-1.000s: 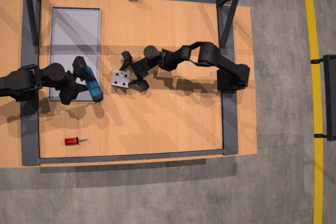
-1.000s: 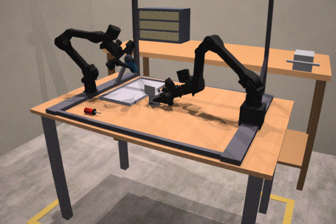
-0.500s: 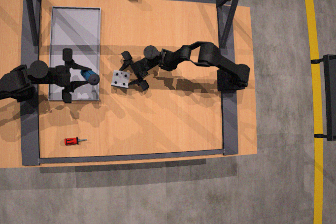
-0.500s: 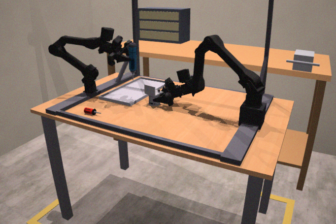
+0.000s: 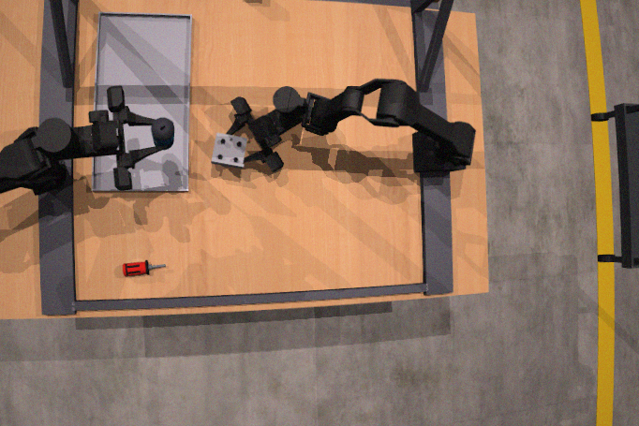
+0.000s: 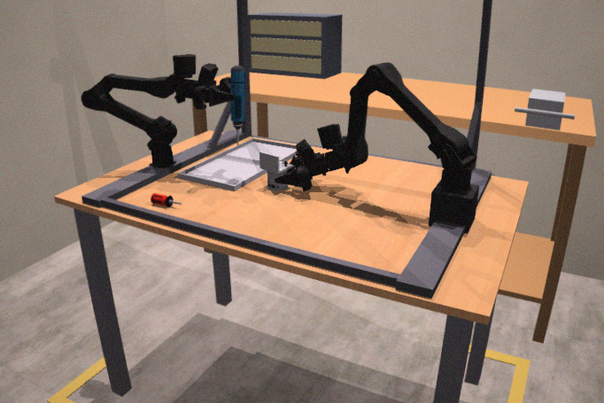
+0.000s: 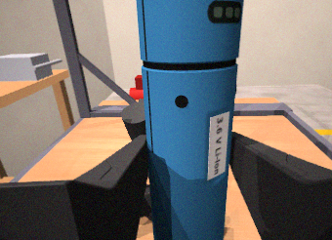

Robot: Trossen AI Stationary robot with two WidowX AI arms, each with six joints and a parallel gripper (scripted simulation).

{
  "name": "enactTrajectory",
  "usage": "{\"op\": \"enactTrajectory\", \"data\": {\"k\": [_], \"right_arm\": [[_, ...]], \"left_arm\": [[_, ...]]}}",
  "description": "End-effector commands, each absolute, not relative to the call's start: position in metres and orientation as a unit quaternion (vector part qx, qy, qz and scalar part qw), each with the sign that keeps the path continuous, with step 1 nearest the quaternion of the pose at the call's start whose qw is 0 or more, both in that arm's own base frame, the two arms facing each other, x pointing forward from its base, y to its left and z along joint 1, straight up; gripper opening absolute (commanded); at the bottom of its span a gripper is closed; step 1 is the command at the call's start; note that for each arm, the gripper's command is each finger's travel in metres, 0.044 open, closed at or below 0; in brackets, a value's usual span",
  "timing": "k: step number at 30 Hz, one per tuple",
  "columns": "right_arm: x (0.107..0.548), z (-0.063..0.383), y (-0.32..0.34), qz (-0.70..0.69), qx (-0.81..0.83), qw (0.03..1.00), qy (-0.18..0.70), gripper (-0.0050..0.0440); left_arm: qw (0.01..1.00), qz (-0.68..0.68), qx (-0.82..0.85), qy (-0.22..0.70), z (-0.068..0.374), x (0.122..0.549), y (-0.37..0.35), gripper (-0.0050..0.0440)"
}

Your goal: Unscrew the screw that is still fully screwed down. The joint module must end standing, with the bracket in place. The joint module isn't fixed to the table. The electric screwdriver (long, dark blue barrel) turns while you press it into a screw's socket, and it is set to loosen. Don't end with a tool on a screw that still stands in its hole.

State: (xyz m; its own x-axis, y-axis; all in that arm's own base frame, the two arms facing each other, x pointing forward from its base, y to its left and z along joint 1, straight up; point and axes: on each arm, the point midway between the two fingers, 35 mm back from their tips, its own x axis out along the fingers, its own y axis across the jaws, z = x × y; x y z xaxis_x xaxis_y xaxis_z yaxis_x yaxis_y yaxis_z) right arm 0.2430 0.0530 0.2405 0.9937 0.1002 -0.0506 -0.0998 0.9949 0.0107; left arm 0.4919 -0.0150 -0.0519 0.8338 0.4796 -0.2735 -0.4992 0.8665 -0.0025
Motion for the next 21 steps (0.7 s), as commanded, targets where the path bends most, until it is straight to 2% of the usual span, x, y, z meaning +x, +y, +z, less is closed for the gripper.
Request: {"op": "enactTrajectory", "data": {"k": [1, 10, 21], "right_arm": [[0.240, 0.255, 0.053, 0.052, -0.001, 0.999, -0.004, 0.0161], [0.243, 0.267, 0.052, 0.052, 0.001, 0.999, -0.008, 0.0161], [0.273, 0.251, 0.047, 0.052, -0.002, 0.999, -0.002, 0.0161]], "left_arm": [[0.958, 0.254, -0.041, 0.124, -0.043, 0.495, -0.017, 0.0242], [0.958, 0.253, -0.040, 0.127, -0.045, 0.493, -0.017, 0.0242], [0.958, 0.254, -0.041, 0.124, -0.043, 0.495, -0.017, 0.0242]]}}
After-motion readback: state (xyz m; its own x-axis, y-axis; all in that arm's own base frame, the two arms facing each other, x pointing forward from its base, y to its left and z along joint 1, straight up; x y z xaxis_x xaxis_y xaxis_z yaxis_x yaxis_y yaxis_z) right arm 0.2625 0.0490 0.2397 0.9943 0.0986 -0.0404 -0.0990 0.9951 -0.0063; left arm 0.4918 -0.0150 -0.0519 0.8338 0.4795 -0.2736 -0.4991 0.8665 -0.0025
